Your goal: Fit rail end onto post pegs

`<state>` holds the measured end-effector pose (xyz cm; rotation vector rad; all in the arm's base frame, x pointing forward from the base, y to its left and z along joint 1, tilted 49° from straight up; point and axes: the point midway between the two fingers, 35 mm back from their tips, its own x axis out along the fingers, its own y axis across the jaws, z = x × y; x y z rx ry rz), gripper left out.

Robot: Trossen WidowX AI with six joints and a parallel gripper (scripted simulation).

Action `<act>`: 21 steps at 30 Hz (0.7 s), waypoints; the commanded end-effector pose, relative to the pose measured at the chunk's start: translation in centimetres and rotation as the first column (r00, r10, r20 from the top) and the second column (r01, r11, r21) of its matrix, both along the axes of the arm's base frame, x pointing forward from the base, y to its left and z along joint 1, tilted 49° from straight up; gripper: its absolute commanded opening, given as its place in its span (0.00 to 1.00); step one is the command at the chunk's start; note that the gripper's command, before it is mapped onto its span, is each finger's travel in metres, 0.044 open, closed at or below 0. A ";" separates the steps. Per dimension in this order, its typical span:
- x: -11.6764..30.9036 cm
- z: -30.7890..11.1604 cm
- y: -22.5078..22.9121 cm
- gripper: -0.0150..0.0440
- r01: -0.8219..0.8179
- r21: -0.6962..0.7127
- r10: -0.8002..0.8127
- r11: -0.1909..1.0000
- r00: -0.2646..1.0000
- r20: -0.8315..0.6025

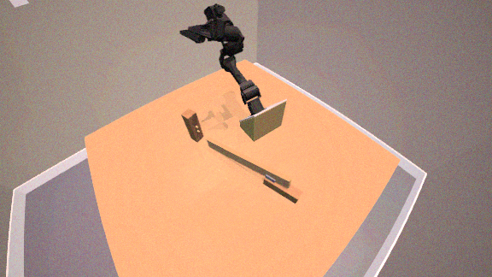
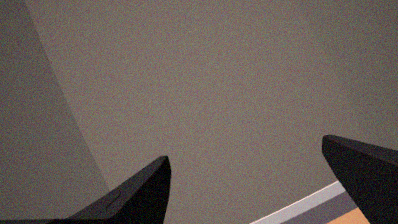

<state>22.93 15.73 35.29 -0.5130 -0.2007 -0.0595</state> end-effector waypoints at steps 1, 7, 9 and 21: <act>0.2 -0.2 0.1 0.98 0.002 -0.014 -0.002 1.000 1.000 -0.005; 5.0 -7.1 2.4 1.00 0.015 -0.420 -0.108 0.907 0.974 -0.197; 6.6 -10.1 2.4 1.00 -0.014 -0.547 -0.162 0.837 0.948 -0.273; 9.6 -28.3 -5.1 1.00 -0.497 -0.785 -0.569 0.371 0.546 -0.615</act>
